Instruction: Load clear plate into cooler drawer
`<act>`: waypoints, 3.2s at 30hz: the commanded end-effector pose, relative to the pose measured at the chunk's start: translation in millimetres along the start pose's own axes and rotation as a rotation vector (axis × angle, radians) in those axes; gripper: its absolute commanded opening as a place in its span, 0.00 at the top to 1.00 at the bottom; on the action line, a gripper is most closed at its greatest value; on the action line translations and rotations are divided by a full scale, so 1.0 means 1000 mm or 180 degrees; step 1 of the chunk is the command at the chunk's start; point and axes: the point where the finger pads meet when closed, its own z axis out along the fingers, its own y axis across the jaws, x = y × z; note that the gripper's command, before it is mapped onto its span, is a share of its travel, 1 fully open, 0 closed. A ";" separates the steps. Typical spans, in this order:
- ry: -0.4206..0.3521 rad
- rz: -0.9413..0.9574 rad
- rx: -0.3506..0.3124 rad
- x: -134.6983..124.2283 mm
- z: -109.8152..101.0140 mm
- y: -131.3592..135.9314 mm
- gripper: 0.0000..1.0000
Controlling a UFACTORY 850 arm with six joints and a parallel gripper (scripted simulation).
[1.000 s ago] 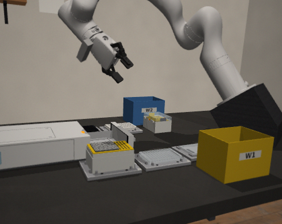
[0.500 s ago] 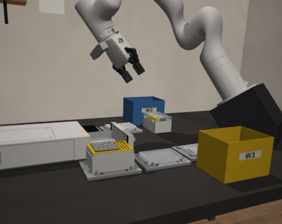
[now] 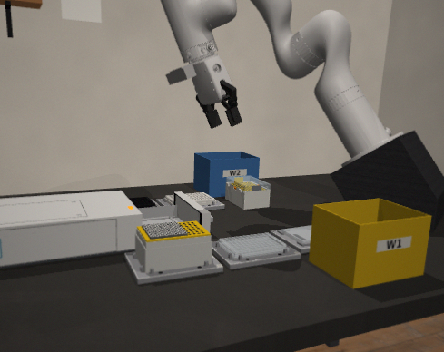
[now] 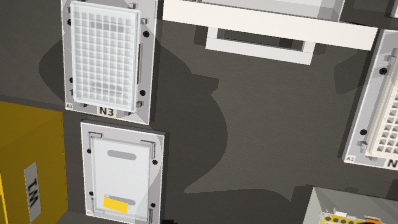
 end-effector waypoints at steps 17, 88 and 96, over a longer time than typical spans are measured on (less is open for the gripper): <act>0.1185 0.0417 -0.0431 -0.034 0.015 -0.011 0.00; 0.0588 -0.4475 -0.1241 0.100 0.069 0.011 0.12; 0.0588 -0.4475 -0.1241 0.101 0.071 0.012 0.12</act>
